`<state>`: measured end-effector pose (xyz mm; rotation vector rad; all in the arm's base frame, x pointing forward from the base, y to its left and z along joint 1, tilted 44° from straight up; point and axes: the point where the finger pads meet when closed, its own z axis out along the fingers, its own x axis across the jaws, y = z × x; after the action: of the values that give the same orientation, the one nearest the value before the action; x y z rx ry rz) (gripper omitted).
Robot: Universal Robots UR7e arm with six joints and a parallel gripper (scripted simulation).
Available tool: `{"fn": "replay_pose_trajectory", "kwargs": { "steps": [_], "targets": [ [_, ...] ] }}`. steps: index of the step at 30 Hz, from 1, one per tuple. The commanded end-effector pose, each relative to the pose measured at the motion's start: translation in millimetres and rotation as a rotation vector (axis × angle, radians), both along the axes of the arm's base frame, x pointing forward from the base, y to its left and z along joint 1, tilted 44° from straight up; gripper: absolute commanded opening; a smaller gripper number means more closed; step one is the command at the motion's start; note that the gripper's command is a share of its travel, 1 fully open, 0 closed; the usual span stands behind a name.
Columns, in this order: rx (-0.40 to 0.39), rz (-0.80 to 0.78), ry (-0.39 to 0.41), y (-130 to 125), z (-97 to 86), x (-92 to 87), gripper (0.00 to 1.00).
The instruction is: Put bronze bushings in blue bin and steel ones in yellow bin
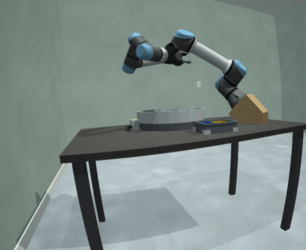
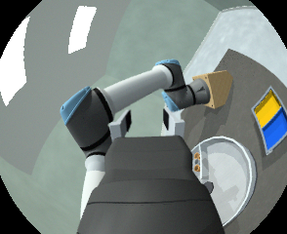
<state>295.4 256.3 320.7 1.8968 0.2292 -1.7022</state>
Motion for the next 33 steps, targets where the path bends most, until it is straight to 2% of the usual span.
{"fn": "replay_pose_trajectory", "kwargs": {
  "steps": [1,2,4,8,10,16,22,24,31,33],
  "targets": [
    [0.036,0.068,-0.057,0.0,0.3,-0.9,1.0],
    [0.037,0.069,-0.058,0.0,0.3,-0.9,1.0],
    [0.082,0.155,-0.13,0.1,0.3,-0.8,1.0],
    [0.086,0.164,-0.137,0.0,0.3,-0.8,1.0],
    [0.133,0.254,-0.212,0.1,0.4,-0.8,1.0],
    [0.197,0.378,-0.315,0.3,0.5,-0.5,1.0],
    [0.21,0.401,-0.334,0.2,0.4,-0.7,1.0],
    [0.259,0.496,-0.413,0.2,0.5,-0.6,1.0],
    [0.333,0.638,-0.531,0.3,0.5,-0.5,1.0],
    [0.333,0.638,-0.532,0.3,0.5,-0.5,1.0]
  ]
}}
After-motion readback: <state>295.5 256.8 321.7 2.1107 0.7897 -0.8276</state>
